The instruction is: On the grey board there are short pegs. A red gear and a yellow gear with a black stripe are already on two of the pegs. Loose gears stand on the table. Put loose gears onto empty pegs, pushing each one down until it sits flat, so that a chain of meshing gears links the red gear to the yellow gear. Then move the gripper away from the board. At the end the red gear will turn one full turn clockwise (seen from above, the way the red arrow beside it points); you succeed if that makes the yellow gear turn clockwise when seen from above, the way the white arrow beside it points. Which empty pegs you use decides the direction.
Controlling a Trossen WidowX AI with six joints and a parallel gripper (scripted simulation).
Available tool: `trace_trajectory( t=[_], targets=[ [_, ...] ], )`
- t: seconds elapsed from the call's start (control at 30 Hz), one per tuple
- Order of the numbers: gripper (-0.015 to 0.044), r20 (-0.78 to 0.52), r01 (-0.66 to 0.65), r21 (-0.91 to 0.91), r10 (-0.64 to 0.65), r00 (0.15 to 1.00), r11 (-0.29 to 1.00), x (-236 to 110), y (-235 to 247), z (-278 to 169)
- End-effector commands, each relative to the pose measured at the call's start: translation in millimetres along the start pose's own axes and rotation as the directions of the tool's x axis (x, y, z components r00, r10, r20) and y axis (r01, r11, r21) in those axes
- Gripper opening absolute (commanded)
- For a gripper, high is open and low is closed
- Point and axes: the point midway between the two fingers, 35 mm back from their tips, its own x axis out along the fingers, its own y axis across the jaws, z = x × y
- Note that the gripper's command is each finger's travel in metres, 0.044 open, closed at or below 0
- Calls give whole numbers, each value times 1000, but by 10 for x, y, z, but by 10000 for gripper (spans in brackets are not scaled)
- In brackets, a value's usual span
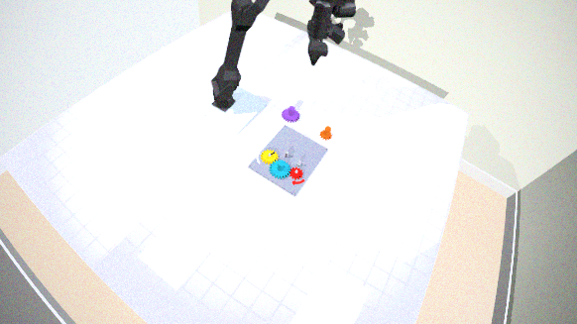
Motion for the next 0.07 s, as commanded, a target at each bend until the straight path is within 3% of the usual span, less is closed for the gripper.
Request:
trace_trajectory(
  t=[0.0,0.03],
  targets=[
    [440,-3,-3,4,3,1000,1000,0,4,-5],
    [440,-3,-3,4,3,1000,1000,0,4,-5]
  ],
)
